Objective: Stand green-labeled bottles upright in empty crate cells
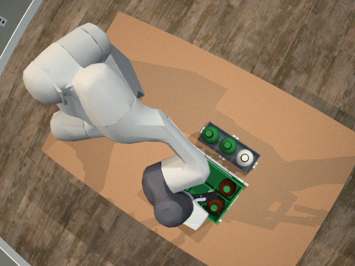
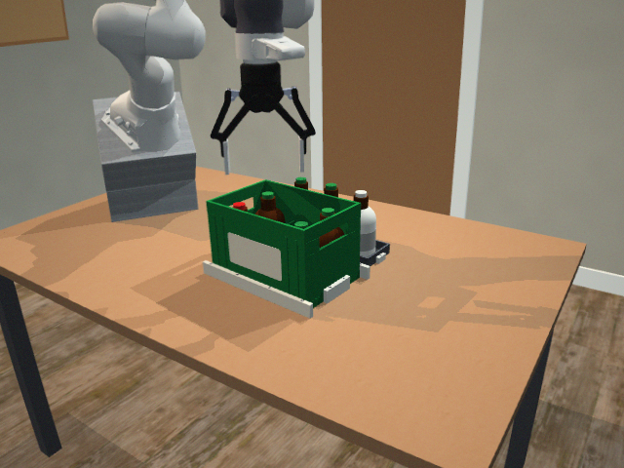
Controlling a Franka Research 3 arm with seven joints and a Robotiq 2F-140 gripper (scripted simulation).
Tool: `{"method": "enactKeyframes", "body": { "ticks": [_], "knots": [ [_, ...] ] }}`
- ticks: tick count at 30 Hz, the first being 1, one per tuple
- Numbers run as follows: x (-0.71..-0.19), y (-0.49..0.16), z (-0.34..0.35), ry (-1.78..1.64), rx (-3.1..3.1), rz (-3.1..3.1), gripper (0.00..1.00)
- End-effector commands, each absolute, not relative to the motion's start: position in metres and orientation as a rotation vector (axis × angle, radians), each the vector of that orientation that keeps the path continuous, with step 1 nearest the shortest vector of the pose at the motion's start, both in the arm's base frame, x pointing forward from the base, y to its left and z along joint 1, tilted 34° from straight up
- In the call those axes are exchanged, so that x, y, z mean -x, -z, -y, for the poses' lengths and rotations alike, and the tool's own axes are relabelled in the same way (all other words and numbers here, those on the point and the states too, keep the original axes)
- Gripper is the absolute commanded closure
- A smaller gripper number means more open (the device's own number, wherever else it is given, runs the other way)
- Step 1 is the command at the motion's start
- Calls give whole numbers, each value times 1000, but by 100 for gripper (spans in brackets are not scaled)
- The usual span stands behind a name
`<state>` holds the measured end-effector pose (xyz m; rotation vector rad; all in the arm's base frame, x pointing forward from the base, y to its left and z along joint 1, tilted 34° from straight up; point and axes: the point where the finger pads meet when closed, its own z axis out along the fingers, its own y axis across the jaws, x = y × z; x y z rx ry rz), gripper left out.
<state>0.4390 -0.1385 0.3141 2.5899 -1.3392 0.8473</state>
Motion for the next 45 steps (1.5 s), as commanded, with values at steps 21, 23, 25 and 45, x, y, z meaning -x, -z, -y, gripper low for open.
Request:
{"method": "enactKeyframes", "body": {
  "ticks": [21,23,25,45],
  "knots": [
    [-442,-316,140,-865,-2593,1305,100],
    [-442,-316,140,-865,-2593,1305,100],
    [-442,-316,140,-865,-2593,1305,100],
    [-442,-316,139,-865,-2594,1304,100]
  ]
}}
